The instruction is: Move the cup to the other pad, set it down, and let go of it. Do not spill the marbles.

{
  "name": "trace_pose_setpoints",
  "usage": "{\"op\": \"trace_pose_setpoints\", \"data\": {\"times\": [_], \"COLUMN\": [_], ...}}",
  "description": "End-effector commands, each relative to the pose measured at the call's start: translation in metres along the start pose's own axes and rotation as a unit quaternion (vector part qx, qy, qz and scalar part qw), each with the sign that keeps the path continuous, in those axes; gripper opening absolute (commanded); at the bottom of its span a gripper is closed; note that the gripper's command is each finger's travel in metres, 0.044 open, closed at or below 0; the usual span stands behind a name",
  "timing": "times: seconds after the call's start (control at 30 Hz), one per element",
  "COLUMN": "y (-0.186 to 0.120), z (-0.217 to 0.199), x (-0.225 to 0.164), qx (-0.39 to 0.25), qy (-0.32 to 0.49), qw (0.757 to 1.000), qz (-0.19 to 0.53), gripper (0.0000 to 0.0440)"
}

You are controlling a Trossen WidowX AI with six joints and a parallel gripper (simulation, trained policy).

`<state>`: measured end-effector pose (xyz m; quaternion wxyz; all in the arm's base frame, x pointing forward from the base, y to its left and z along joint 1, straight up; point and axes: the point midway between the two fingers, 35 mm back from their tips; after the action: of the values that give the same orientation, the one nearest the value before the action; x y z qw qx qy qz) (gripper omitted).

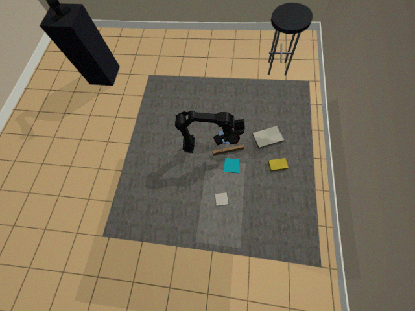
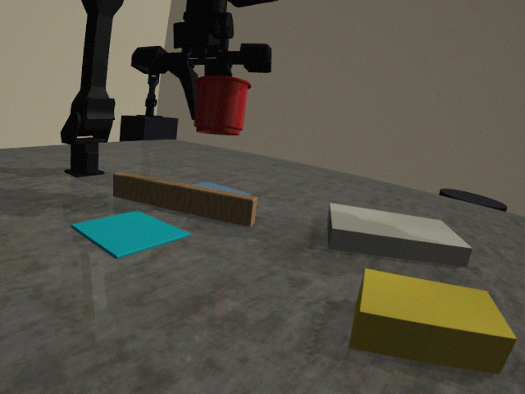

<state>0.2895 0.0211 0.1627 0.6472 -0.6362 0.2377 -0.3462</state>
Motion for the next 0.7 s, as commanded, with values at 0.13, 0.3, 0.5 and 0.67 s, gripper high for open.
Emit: {"op": "trace_pose_setpoints", "data": {"times": [0.13,0.3,0.5,0.67], "y": [0.0,0.004,0.013,0.022], "z": [-0.006,-0.013,-0.024,-0.033], "x": [0.034,0.053,0.073,0.086], "qx": [0.014,0.017,0.018,0.016], "qy": [0.031,0.05,0.07,0.085], "qw": [0.999,0.998,0.996,0.994], "qz": [-0.028,-0.04,-0.052,-0.058], "gripper": [0.0,0.0,0.0,0.0]}}
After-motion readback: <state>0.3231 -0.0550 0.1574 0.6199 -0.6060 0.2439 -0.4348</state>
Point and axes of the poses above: the point midway between the two fingers, 35 mm back from their tips, its own y axis out along the fingers, its own z axis across the jaws, x = y × z, and after that the axes turned 10 degrees about -y, right-handed
